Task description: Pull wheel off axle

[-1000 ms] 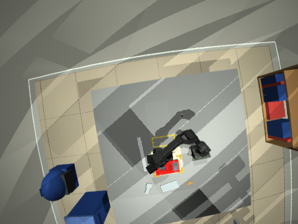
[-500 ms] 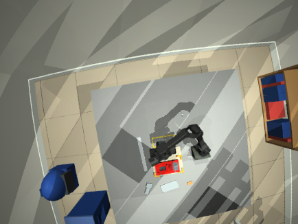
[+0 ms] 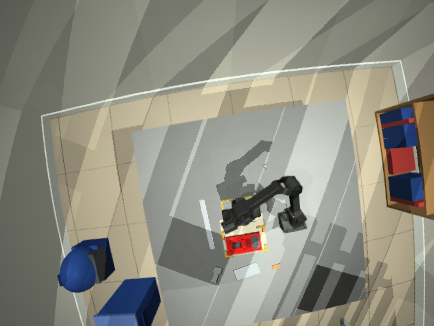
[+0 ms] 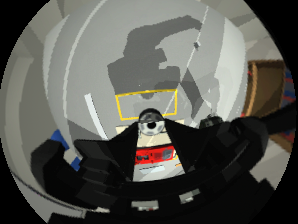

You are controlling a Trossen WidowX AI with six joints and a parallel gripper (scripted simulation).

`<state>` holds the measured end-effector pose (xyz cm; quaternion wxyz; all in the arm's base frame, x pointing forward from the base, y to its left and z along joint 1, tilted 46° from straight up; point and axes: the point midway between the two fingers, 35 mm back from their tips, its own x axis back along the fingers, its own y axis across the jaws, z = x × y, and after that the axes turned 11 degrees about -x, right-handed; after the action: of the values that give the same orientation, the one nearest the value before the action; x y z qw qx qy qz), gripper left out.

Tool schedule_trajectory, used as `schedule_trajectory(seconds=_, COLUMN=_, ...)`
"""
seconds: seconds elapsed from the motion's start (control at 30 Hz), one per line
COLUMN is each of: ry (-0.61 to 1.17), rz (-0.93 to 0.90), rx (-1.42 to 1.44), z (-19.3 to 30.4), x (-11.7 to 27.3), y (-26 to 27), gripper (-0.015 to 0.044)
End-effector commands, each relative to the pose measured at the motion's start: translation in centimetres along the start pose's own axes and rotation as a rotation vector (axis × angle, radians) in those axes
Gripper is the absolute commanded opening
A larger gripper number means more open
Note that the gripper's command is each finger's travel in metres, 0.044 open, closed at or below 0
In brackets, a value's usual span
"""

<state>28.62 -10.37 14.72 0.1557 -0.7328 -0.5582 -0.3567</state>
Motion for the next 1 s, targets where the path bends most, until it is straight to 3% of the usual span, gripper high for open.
schedule_trajectory(seconds=0.0, ry=-0.004, rz=0.002, rx=0.004, z=-0.2, x=-0.7, y=-0.2, gripper=0.0)
schedule_trajectory(seconds=0.3, ry=-0.003, rz=0.002, rx=0.003, z=-0.2, x=-2.8, y=-0.1, gripper=0.0)
schedule_trajectory(seconds=0.77, ry=-0.006, rz=0.0, rx=0.003, z=-0.3, x=-10.1, y=-0.2, gripper=0.0)
schedule_trajectory(seconds=0.97, ry=-0.007, rz=0.0, rx=0.003, z=-0.4, x=-10.4, y=-0.2, gripper=0.0)
